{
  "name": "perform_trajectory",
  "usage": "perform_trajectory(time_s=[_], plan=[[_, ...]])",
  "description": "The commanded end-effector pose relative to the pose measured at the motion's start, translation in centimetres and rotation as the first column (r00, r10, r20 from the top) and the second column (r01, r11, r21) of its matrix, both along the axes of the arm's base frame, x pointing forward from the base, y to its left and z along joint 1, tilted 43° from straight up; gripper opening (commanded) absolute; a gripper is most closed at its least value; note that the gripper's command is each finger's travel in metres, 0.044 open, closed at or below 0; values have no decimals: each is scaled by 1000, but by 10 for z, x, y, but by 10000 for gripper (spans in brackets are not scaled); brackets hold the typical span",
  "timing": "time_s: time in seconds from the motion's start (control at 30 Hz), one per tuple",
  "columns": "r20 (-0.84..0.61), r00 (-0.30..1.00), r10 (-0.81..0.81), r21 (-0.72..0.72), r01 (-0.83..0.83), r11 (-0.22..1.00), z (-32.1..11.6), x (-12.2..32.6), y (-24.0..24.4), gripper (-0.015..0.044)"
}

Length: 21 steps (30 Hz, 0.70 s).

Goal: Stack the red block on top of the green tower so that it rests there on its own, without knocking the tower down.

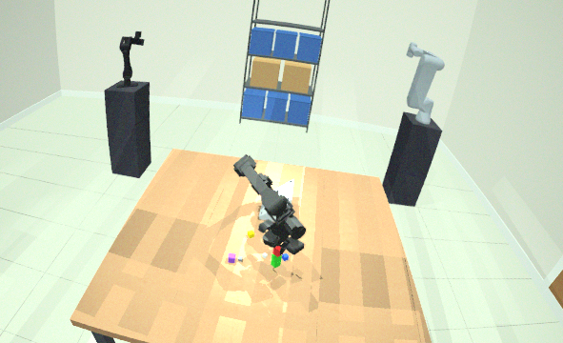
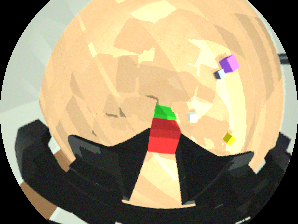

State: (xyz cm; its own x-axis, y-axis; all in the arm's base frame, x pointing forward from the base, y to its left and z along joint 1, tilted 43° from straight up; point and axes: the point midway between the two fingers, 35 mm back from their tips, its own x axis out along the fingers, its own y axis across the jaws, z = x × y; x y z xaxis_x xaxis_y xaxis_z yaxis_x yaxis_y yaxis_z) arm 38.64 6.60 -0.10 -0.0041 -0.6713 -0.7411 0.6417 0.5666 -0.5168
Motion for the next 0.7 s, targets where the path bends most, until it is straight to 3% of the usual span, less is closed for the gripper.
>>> perform_trajectory(time_s=[0.0, 0.67], plan=[[-3, 1000, 2, -6, -2, 1000, -3, 0, -6, 0], [-3, 1000, 2, -6, -2, 1000, -4, -1, -7, 0]])
